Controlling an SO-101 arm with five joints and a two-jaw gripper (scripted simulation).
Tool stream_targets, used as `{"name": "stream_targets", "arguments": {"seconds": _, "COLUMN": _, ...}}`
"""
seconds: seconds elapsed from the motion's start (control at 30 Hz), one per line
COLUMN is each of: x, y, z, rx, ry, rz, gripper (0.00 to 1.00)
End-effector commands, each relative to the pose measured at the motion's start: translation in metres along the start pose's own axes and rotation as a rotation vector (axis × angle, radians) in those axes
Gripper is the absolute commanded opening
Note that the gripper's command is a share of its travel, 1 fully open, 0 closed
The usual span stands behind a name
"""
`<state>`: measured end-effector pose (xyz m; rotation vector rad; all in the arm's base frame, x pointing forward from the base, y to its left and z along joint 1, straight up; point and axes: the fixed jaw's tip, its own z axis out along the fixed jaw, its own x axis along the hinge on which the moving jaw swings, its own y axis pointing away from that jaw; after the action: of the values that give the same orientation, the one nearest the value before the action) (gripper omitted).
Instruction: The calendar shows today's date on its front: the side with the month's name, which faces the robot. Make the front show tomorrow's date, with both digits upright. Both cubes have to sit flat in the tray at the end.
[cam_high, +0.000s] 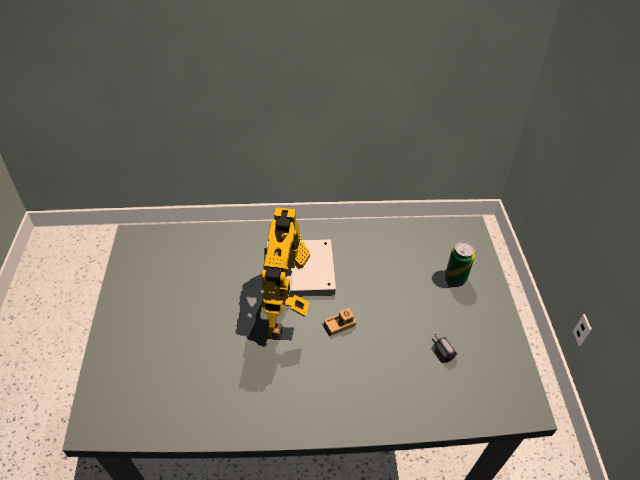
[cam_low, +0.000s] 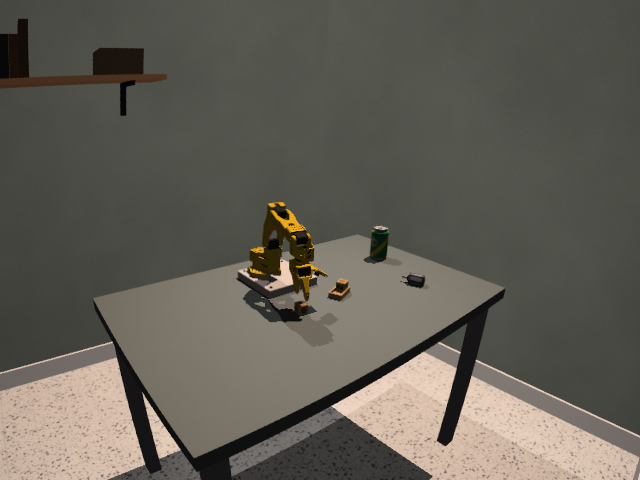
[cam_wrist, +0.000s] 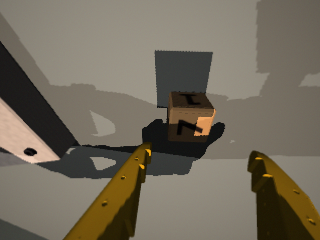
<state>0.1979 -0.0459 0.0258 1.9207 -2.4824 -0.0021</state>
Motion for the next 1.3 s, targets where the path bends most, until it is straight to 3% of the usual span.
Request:
{"name": "stream_targets", "arguments": {"seconds": 0.0, "x": 0.002, "y": 0.002, "z": 0.006, "rx": -0.015, "ry": -0.001, "rz": 0.003, "gripper": 0.35}}
{"name": "stream_targets", "arguments": {"seconds": 0.5, "x": 0.002, "y": 0.002, "z": 0.029, "rx": -0.015, "ry": -0.001, "rz": 0.003, "gripper": 0.35}}
{"name": "stream_targets", "arguments": {"seconds": 1.27, "x": 0.002, "y": 0.003, "z": 0.037, "rx": -0.015, "ry": -0.001, "rz": 0.003, "gripper": 0.35}}
